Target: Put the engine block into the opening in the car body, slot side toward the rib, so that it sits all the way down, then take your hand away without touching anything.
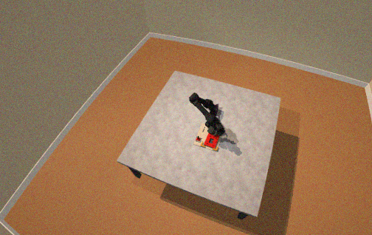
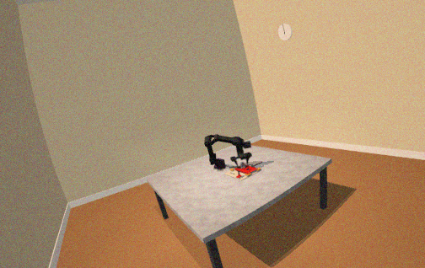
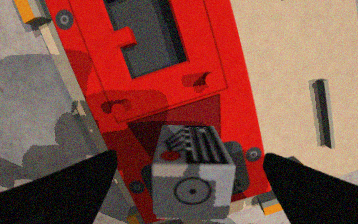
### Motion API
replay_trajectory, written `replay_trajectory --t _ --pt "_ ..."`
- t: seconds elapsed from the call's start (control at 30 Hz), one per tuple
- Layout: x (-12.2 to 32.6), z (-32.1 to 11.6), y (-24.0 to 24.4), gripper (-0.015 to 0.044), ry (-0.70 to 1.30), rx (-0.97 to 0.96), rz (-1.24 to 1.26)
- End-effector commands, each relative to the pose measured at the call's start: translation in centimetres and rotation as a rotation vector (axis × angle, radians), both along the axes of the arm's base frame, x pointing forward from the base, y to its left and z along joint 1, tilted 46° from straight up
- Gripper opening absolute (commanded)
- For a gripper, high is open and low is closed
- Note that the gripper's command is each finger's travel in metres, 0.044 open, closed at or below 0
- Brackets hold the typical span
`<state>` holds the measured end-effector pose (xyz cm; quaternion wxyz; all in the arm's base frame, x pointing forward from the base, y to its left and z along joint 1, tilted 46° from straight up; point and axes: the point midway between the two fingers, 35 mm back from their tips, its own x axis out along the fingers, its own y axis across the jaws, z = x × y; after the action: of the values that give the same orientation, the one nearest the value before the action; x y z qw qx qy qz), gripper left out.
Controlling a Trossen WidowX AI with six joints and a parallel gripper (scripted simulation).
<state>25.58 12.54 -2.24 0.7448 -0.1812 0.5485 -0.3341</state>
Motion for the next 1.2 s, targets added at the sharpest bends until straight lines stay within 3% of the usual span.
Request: replay_trajectory --t 0.0,0.7,0.87,1.17 --pt "-0.2 0.9 1.0 0.044 0.0 0.002 -0.005" --pt "-0.5 2.1 2.4 0.044 0.0 0.002 0.004" --pt "-1.0 4.1 4.4 0.044 0.007 0.002 -0.001" --pt "-0.8 3.1 3.3 0.044 0.006 0.002 -0.001"
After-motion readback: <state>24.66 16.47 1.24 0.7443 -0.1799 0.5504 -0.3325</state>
